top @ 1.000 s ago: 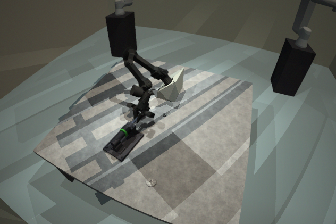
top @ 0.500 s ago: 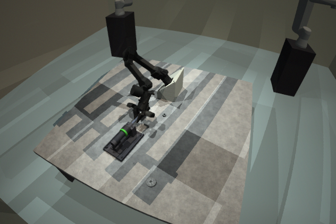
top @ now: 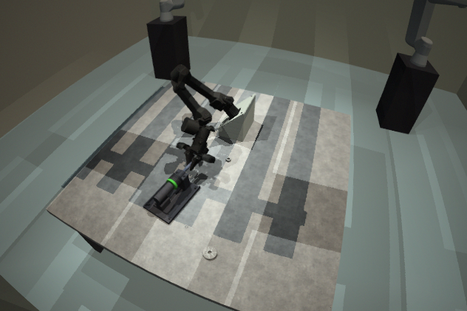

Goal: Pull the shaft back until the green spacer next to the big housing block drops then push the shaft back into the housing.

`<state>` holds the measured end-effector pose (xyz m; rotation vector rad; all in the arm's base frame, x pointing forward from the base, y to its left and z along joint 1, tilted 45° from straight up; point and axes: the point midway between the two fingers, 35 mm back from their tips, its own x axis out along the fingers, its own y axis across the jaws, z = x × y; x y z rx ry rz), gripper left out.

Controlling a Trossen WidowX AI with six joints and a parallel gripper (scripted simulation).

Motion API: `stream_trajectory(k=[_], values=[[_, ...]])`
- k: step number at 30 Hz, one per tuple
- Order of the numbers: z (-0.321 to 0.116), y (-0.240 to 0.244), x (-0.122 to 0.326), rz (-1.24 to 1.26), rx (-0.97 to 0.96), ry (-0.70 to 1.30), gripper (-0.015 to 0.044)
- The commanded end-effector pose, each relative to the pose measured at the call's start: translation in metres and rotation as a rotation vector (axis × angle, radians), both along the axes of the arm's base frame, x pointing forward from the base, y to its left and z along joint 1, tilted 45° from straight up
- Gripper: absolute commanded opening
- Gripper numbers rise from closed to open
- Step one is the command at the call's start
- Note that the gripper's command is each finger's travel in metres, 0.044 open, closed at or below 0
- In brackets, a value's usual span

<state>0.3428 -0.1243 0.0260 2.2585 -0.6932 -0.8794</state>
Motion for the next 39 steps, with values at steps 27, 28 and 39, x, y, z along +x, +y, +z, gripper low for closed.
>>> stream_trajectory(k=[27, 28, 39], values=[[-0.0003, 0.0008, -0.0033, -0.001, 0.002, -0.003, 0.0000], [-0.0003, 0.0008, -0.0035, -0.001, 0.002, -0.003, 0.0000], [-0.0004, 0.0010, -0.0044, -0.001, 0.002, -0.003, 0.0000]])
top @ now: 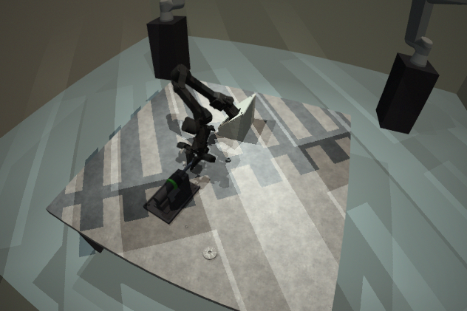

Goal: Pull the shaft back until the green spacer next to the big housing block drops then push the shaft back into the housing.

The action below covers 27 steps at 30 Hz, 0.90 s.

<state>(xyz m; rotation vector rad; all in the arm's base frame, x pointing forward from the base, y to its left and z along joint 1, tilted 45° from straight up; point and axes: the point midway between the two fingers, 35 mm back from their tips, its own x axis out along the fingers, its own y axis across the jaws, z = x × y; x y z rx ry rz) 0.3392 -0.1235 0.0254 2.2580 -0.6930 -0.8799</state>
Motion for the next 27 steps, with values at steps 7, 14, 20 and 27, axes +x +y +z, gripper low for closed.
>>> stream_trajectory(k=[7, 14, 20, 27], values=[[0.0000, 0.0004, -0.0015, -0.001, 0.002, -0.003, 0.0000], [-0.0001, 0.0005, -0.0021, -0.001, 0.002, -0.003, 0.0000], [-0.0001, 0.0007, -0.0027, -0.001, 0.002, -0.003, 0.0000], [-0.0002, 0.0008, -0.0034, -0.001, 0.002, -0.003, 0.0000]])
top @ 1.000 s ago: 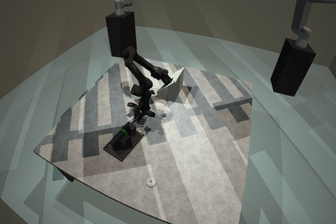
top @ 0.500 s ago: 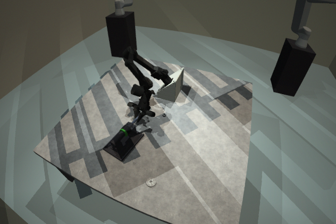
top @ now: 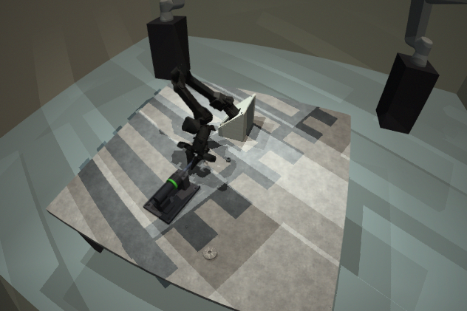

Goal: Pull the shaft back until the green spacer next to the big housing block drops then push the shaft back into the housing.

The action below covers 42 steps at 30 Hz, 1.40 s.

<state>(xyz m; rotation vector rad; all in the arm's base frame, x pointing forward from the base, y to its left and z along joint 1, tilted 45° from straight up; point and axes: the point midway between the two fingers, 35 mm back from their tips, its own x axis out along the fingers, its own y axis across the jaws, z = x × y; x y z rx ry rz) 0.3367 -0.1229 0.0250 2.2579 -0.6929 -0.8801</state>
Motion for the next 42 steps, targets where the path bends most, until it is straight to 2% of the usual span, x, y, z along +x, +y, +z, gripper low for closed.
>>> stream_trajectory(k=[1, 42], values=[[0.0001, 0.0003, -0.0010, -0.001, 0.002, -0.003, 0.0000], [-0.0005, 0.0011, -0.0047, -0.001, 0.002, -0.003, 0.0000]])
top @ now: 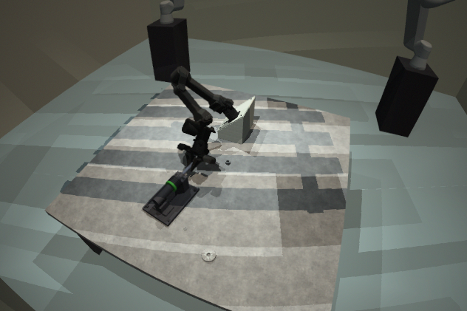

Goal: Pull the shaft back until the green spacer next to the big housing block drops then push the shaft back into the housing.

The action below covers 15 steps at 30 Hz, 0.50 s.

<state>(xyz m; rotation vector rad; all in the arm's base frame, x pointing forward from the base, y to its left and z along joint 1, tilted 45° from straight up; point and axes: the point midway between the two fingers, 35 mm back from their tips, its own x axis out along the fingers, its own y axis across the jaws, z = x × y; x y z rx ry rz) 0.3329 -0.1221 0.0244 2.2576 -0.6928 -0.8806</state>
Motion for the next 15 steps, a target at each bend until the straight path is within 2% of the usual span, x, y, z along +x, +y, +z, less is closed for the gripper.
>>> stream_trajectory(k=[1, 15], values=[[0.0001, 0.0003, -0.0009, -0.001, 0.002, -0.003, 0.0000], [-0.0001, 0.0006, -0.0022, -0.001, 0.002, -0.003, 0.0000]])
